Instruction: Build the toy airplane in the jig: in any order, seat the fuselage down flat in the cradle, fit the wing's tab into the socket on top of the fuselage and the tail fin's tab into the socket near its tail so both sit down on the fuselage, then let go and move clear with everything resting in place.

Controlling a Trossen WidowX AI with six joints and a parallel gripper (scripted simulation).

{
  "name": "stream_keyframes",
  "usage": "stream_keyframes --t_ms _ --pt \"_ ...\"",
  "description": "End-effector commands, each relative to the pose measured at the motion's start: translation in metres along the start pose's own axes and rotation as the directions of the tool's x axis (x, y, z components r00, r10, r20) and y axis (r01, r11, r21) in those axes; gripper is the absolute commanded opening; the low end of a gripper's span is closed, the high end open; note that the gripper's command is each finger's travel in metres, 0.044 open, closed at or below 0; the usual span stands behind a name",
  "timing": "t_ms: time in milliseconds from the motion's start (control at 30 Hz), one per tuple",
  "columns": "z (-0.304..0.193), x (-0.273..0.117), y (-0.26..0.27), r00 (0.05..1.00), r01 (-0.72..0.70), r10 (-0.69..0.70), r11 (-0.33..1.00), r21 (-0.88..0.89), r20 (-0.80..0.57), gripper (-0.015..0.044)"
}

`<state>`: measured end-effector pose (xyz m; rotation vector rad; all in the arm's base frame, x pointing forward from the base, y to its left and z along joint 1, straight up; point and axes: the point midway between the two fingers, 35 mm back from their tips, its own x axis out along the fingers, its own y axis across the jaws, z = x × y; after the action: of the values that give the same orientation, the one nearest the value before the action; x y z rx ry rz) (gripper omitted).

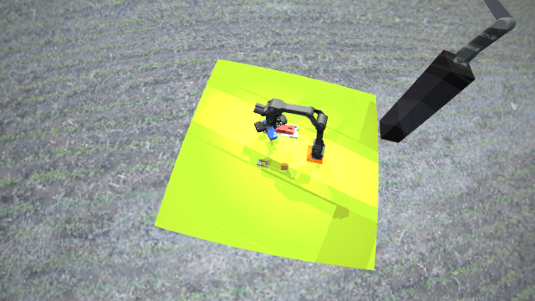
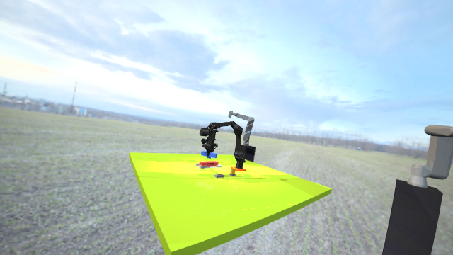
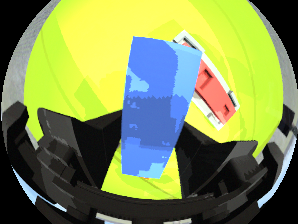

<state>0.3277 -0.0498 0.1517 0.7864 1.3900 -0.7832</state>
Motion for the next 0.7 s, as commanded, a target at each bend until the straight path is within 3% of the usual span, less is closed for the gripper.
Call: stream_keyframes --t_ms 0,667 --pt "0.007 0.002 -0.012 1.0 -0.004 0.004 0.996 0.084 -0.002 0.0" --pt "0.04 0.014 -0.066 1.0 0.001 -0.002 0.906 0.424 0.001 0.0"
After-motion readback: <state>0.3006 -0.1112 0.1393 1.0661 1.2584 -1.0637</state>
